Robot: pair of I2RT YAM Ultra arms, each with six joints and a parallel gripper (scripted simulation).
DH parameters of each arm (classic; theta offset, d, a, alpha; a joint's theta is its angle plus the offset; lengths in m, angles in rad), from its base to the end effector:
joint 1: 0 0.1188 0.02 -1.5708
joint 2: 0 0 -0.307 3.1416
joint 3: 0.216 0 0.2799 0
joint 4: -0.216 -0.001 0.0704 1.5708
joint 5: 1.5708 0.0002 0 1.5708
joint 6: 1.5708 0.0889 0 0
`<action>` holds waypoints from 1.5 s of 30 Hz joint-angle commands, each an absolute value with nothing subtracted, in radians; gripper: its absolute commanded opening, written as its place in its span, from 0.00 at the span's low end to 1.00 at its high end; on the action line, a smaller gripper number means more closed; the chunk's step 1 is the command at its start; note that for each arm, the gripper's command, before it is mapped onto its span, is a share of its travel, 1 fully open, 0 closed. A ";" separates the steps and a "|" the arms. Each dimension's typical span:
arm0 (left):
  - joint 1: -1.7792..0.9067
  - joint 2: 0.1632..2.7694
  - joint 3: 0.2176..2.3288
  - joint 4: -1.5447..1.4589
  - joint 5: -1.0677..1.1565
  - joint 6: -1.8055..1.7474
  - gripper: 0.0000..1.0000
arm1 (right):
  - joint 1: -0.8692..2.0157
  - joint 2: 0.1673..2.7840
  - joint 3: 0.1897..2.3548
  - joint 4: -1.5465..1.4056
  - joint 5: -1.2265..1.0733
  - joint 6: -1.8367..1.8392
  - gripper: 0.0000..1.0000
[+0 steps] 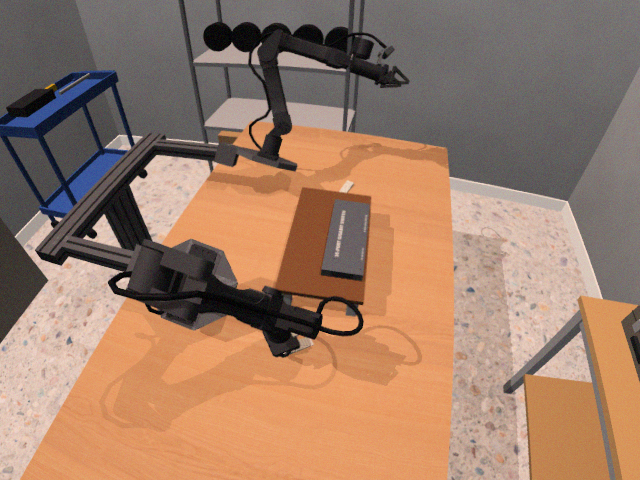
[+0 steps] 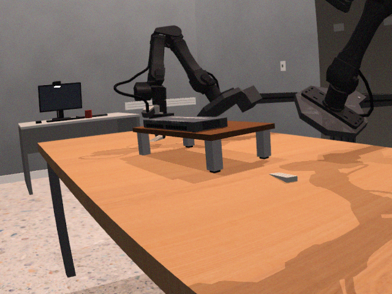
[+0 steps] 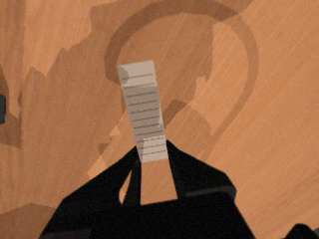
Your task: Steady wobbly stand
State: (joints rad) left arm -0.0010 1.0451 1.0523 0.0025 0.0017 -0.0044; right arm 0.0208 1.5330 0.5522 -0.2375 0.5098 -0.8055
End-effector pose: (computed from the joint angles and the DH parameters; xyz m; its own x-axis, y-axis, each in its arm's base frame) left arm 0.2982 0.0005 0.4476 0.0097 -0.0044 -0.9999 0.0028 1.0000 -0.0044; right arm 0.2621 -0.0369 0.0928 -0.7584 -0.6454 0.0911 -0.5726 0.5929 -0.5663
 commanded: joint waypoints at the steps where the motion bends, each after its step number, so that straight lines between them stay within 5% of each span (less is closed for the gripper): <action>1: -0.005 1.026 1.083 0.026 0.021 0.006 1.00 | 0.043 1.496 0.582 -0.282 0.520 -0.785 0.00; 45: -0.005 1.026 1.083 0.026 0.021 0.006 1.00 | 0.136 1.363 0.646 -0.508 0.544 -0.692 0.00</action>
State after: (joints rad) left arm -0.0010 1.0451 1.0523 0.0025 0.0017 -0.0044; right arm 0.1158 1.3952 0.6106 -0.5022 0.5381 -0.7013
